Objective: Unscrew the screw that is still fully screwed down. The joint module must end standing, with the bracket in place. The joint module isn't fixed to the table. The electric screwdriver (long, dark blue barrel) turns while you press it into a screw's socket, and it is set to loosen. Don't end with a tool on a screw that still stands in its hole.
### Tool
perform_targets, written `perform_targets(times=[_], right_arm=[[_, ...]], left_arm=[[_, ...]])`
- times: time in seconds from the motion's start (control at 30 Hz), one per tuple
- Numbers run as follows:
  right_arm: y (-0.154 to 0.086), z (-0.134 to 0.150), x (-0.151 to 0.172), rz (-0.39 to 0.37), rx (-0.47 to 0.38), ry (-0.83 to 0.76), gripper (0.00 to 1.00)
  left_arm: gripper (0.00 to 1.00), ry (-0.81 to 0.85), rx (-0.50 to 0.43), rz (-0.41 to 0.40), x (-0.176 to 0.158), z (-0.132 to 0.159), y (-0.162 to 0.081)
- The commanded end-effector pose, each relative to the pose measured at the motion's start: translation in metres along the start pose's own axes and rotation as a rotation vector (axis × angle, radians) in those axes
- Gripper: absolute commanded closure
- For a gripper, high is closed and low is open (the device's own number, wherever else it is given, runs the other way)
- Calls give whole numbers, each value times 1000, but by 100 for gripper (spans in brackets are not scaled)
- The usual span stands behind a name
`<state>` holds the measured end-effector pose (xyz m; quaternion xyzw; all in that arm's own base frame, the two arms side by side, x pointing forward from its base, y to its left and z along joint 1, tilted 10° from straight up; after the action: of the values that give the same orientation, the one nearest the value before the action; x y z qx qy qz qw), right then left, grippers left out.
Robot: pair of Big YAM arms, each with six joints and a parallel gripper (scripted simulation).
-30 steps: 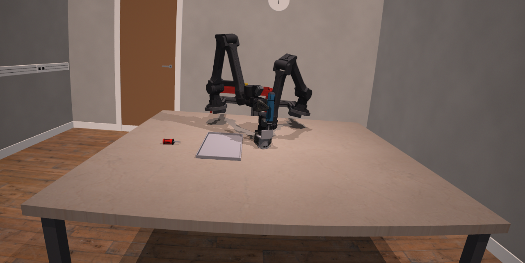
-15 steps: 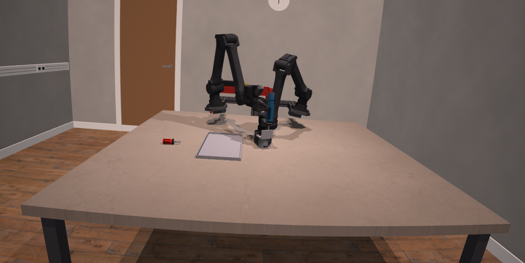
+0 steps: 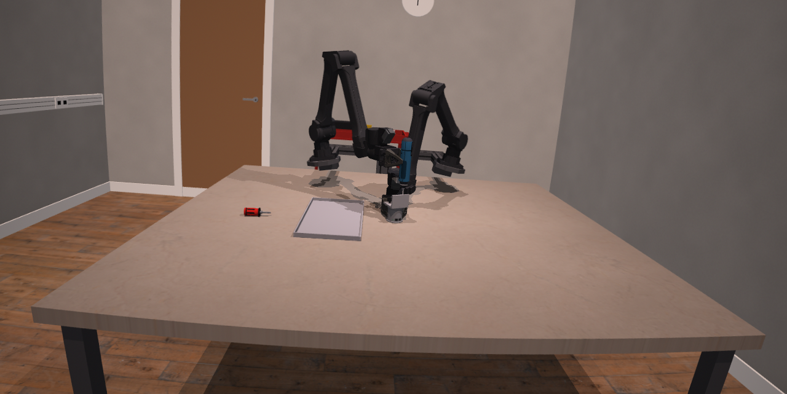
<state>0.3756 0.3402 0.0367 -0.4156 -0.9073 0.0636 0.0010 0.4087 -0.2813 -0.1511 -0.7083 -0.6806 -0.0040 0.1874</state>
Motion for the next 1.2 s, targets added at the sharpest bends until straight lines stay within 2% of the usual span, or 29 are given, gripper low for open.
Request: perform_targets(times=[0.0, 1.17], right_arm=[[20, -35, -3, 5, -113, -10, 58], [20, -36, -3, 4, -115, -10, 58]], left_arm=[[41, -9, -14, 0, -3, -6, 3], [41, -9, -14, 0, -3, -6, 3]])
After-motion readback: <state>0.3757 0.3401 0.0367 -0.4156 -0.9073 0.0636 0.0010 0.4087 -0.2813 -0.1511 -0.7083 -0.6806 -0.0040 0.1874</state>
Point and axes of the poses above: on each arm, the point where the finger pads meet when closed, its own y axis out along the fingers, its own x axis across the jaws, z = x × y, the point moved 6 cm from there along -y, back along the fingers, and after that the axes turned 5 degrees about y, right-handed, at the moved point
